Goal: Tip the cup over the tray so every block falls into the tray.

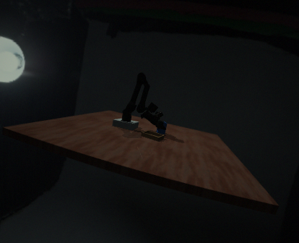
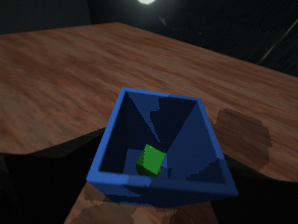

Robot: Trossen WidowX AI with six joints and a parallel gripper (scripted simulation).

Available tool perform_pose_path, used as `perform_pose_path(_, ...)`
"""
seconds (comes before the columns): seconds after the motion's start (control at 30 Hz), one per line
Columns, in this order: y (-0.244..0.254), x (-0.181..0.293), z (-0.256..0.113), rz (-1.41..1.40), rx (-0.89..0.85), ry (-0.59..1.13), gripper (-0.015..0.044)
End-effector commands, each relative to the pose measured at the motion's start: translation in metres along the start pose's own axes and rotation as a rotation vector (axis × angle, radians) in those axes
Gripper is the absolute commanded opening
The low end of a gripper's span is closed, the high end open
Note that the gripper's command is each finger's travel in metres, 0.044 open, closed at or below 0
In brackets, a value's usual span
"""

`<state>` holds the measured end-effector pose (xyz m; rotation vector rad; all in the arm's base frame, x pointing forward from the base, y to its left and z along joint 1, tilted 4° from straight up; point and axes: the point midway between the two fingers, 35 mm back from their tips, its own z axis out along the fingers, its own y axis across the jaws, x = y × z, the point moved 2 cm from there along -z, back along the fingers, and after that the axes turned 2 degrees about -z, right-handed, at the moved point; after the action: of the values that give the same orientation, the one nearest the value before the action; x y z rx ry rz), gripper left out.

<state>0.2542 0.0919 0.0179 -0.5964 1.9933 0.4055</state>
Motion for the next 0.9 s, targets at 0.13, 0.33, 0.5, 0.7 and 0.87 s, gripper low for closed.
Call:
perform_pose_path(0.13, -0.001, -0.001, 0.0027, 0.003, 0.005, -0.003, 0.0356)
perform_pose_path(0.33, -0.001, -0.001, 0.0027, 0.003, 0.005, -0.003, 0.0297)
perform_pose_path(0.5, -0.001, -0.001, 0.0027, 0.003, 0.005, -0.003, 0.0263)
perform_pose_path(0.7, -0.001, -0.001, 0.0027, 0.003, 0.005, -0.003, 0.0223)
perform_pose_path(0.87, -0.0012, -0.0037, 0.0015, 0.003, 0.005, -0.003, 0.0112)
